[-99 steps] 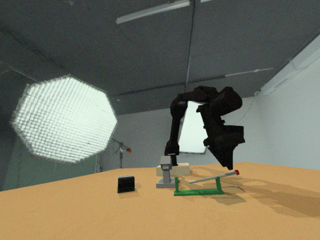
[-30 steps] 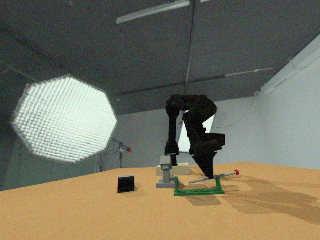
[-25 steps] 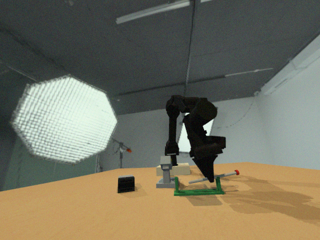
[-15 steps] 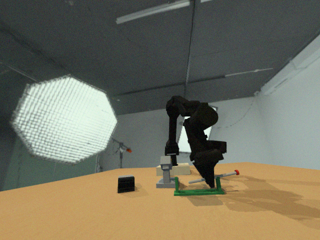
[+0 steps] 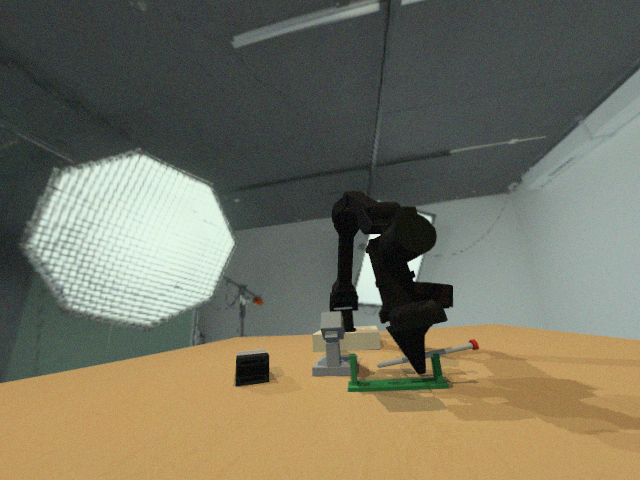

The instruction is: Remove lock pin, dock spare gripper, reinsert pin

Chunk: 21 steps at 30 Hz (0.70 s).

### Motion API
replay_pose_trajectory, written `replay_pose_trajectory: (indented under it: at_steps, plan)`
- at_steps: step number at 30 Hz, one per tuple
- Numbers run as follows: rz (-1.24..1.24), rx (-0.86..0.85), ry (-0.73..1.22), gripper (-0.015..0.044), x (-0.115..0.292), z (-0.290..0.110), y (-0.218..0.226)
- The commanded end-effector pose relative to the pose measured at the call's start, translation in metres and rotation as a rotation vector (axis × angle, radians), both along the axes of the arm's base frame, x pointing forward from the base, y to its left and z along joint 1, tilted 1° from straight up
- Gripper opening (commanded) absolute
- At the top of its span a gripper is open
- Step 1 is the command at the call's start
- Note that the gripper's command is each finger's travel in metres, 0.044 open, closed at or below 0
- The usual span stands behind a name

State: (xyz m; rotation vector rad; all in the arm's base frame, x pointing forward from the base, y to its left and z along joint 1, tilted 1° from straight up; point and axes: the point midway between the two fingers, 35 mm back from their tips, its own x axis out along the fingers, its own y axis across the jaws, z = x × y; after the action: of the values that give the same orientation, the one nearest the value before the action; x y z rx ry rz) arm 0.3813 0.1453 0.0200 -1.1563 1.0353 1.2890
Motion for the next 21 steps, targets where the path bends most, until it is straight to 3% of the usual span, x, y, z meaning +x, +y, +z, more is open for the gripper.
replay_pose_trajectory:
  at_steps: [1,21]
  plan:
    - [0.004,-0.004,-0.001,0.0000,0.000,-0.001,-0.001]
    - [0.000,-0.008,0.025,0.0000,-0.007,0.026,-0.002]
